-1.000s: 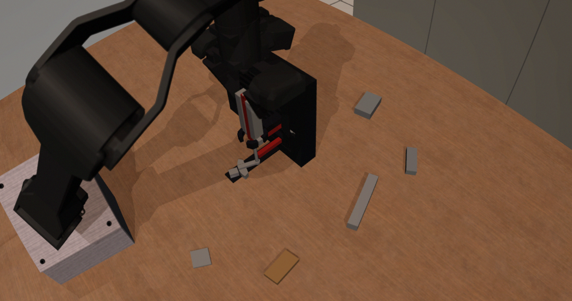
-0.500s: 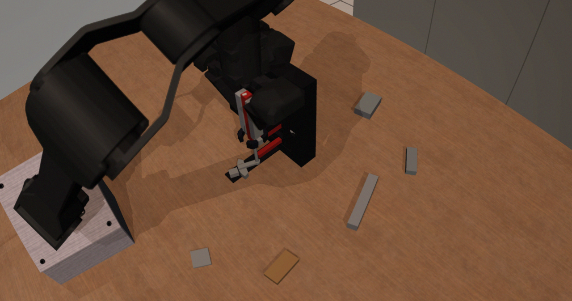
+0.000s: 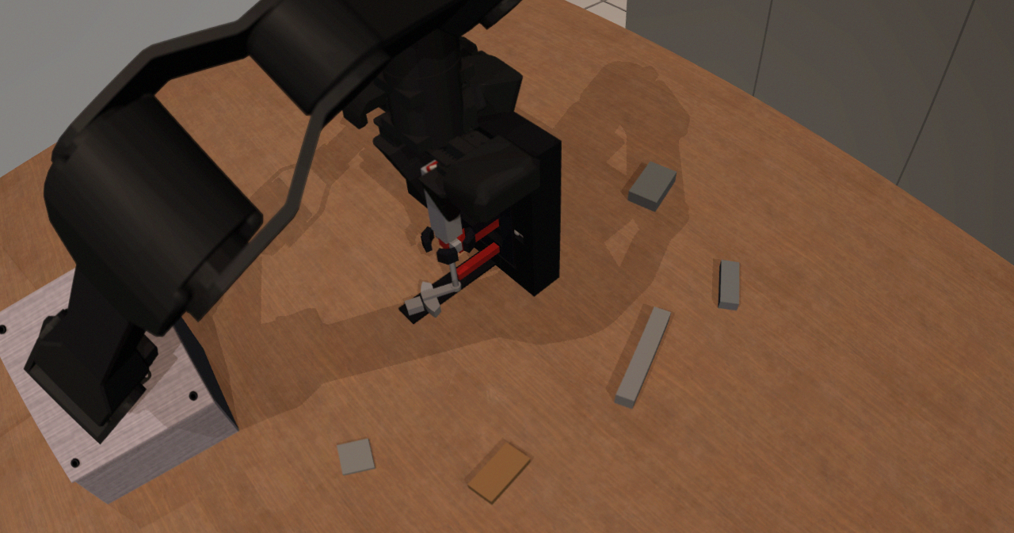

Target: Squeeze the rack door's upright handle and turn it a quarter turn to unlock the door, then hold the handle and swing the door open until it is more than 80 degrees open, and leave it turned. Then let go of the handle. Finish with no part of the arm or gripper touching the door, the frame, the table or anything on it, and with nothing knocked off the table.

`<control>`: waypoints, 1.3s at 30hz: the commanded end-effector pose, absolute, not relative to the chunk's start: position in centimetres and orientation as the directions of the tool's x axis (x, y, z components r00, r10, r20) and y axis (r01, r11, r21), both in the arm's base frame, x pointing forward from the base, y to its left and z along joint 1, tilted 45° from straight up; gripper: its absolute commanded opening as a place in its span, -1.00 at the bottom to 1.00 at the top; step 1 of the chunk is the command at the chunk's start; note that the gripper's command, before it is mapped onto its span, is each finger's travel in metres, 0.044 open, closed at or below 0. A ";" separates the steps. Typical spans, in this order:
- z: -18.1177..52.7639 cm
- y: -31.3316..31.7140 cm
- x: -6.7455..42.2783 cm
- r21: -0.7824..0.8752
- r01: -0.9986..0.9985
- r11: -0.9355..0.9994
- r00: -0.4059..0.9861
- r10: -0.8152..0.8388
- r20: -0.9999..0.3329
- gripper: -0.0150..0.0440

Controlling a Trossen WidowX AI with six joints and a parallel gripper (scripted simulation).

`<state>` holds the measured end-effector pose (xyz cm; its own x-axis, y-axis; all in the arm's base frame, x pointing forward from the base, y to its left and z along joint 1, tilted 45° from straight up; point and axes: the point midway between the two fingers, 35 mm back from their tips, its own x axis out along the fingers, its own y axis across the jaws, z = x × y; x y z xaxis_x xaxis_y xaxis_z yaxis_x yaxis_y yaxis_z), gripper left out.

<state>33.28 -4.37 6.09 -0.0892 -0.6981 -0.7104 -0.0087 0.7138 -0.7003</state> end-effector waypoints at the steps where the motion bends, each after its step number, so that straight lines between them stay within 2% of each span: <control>1: 6.1 -4.4 33.3 -0.701 -0.010 0.713 -0.086 -0.699 -0.710 -0.37; 8: 6.1 -4.4 33.3 -0.703 0.022 0.711 -0.086 -0.699 -0.710 -0.42; 19: 6.1 -4.4 33.3 -0.629 0.525 0.574 -0.086 -0.699 -0.710 -0.42; 29: 6.1 -4.4 33.3 -0.403 0.863 0.303 -0.086 -0.699 -0.710 -0.42; 39: 6.1 -4.4 33.3 -0.082 0.996 -0.039 -0.086 -0.699 -0.710 -0.42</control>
<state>33.33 -4.33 6.07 -0.0864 -0.6978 -0.7111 0.9776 0.0779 -0.1953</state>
